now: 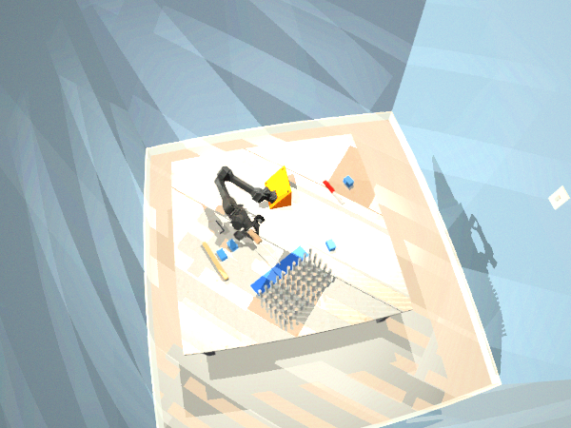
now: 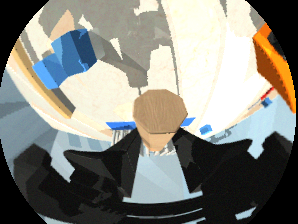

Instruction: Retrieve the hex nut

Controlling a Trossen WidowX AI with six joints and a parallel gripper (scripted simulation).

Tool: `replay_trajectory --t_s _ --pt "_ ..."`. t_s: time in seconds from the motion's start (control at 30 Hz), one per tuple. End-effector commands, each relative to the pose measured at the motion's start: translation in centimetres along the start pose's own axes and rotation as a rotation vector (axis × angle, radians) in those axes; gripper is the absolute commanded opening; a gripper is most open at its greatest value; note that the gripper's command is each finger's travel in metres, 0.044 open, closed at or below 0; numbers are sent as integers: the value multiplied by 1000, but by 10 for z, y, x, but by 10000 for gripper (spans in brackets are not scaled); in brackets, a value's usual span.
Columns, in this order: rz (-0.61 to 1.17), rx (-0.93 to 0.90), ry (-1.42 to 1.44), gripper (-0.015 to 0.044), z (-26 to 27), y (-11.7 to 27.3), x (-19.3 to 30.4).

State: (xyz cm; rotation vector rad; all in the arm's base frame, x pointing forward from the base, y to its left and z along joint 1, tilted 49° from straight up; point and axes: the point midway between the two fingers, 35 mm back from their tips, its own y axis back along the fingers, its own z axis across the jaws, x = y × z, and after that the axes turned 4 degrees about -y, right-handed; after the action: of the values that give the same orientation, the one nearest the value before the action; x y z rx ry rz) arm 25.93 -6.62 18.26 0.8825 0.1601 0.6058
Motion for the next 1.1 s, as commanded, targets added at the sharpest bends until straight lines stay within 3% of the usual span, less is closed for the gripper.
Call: replay_trajectory --t_s 0.0,0.33,1.07 --pt "6 -7 -8 0 2 15 12" --pt "11 -22 -4 0 -1 53 34" --pt "61 27 -124 0 41 40 4"
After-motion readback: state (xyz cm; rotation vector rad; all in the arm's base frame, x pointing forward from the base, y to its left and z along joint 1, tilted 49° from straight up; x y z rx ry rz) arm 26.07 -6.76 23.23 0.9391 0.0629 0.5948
